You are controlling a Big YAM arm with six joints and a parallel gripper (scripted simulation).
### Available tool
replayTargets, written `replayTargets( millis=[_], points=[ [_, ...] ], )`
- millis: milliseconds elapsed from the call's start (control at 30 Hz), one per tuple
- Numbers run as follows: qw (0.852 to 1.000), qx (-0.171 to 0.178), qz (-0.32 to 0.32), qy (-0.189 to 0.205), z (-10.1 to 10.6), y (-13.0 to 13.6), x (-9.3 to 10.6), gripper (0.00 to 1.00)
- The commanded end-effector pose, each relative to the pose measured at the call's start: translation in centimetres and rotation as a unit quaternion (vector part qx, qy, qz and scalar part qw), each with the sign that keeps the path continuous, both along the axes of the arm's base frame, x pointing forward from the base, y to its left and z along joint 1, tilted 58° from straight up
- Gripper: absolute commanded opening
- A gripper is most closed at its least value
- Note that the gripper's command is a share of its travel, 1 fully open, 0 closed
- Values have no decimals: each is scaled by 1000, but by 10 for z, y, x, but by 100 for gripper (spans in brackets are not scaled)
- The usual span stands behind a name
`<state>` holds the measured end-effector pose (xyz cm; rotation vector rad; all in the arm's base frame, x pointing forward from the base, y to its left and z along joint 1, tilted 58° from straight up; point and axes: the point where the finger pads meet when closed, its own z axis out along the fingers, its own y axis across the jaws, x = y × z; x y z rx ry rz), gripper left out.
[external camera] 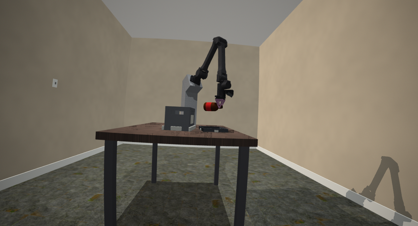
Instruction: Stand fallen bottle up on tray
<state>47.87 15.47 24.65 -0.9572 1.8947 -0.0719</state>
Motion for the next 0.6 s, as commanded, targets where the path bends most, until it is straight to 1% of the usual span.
replayTargets(
  millis=[0, 100, 200, 567],
  points=[
    [1000, 10, -13, -2, 8, -9, -6, 0],
    [1000, 12, -15, -1, 8, -9, -6, 0],
    [999, 23, -22, 4, 8, -9, -6, 0],
    [994, 88, -64, 31, 8, -9, -6, 0]
  ],
)
